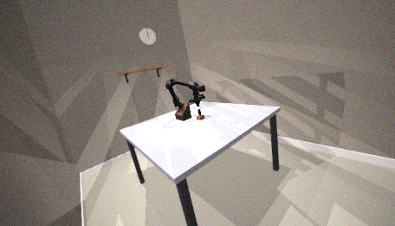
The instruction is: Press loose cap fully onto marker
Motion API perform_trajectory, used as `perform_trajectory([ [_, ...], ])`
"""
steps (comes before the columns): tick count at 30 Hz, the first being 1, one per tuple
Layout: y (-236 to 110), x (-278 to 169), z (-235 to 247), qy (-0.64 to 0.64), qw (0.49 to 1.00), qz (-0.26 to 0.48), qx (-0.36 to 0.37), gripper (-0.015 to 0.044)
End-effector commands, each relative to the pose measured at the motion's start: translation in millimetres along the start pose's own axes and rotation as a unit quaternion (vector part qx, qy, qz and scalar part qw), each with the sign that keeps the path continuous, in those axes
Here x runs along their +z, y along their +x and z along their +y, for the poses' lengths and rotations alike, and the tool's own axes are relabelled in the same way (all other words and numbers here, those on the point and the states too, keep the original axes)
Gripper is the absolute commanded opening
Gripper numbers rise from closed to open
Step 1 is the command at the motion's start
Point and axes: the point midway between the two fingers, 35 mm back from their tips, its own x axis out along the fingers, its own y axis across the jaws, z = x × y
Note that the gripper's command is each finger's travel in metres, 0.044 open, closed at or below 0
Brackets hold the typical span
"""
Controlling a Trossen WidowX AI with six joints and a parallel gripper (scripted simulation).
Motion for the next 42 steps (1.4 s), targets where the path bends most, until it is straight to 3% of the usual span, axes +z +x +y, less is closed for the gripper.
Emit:
perform_trajectory([
  [1,0,0,0,-0.003,1.0,-0.001,-0.001,0.0],
  [34,40,0,0,-0.003,1.0,-0.001,-0.002,0.0],
  [42,36,3,0,0.001,1.0,-0.007,0.001,0.0],
])
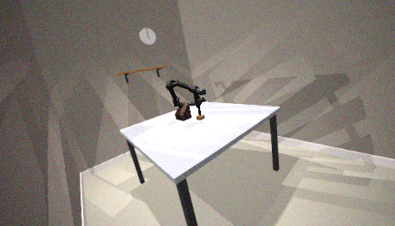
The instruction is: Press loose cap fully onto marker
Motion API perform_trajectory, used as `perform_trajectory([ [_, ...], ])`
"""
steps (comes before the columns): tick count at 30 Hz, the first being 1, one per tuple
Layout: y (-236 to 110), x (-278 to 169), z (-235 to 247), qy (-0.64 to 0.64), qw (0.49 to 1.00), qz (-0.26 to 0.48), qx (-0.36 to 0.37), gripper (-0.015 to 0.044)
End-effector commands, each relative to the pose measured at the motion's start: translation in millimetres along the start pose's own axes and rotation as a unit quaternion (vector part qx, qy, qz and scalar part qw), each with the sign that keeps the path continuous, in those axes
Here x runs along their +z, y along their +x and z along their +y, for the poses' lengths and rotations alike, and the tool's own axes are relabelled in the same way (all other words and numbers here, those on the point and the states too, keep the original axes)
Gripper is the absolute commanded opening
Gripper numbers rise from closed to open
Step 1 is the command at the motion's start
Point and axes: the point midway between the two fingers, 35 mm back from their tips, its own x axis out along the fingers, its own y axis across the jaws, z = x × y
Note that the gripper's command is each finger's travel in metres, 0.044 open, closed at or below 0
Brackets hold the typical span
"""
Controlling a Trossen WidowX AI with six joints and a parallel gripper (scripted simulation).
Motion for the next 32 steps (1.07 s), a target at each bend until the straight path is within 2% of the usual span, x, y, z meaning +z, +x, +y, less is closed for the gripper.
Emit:
perform_trajectory([
  [1,-1,0,0,0.0,1.0,0.0,0.0,0.0],
  [3,-10,1,1,0.0,1.0,-0.001,0.001,0.0],
  [8,-81,2,2,-0.001,1.0,0.0,0.002,0.0],
  [13,-90,1,1,-0.001,1.0,0.0,0.001,0.0],
  [29,-90,1,1,-0.001,1.0,0.0,0.001,0.042],
  [30,-90,1,1,-0.001,1.0,0.0,0.001,0.044],
  [32,-90,1,1,-0.001,1.0,0.0,0.001,0.044],
])
